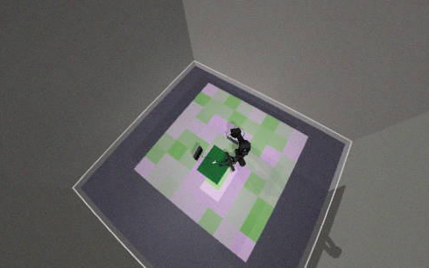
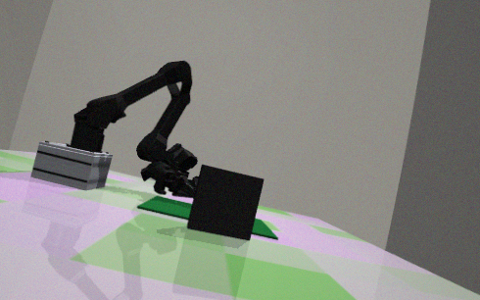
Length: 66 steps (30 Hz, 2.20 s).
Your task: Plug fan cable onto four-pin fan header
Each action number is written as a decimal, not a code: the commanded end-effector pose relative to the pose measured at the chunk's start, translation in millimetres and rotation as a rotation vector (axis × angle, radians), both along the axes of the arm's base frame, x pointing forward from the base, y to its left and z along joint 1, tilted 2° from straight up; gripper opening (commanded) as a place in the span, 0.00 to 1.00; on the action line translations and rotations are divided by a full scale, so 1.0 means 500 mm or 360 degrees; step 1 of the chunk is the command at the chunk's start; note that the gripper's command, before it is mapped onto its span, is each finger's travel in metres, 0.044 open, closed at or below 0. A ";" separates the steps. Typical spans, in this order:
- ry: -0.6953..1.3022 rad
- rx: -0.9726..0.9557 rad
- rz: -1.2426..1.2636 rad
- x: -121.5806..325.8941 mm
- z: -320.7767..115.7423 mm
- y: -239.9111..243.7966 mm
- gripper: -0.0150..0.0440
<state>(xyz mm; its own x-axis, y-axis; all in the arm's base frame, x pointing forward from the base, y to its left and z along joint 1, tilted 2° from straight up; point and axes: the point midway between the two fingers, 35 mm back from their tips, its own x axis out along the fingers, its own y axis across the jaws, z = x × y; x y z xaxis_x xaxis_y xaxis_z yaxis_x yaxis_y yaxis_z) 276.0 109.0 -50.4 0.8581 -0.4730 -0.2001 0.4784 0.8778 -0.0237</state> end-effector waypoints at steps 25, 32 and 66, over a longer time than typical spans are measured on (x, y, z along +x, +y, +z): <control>0.0001 0.0001 0.0000 0.000 0.000 0.000 0.49; 0.0033 0.0023 0.0011 -0.011 -0.013 0.017 0.49; 0.0108 0.0059 0.0003 -0.092 0.000 0.066 0.49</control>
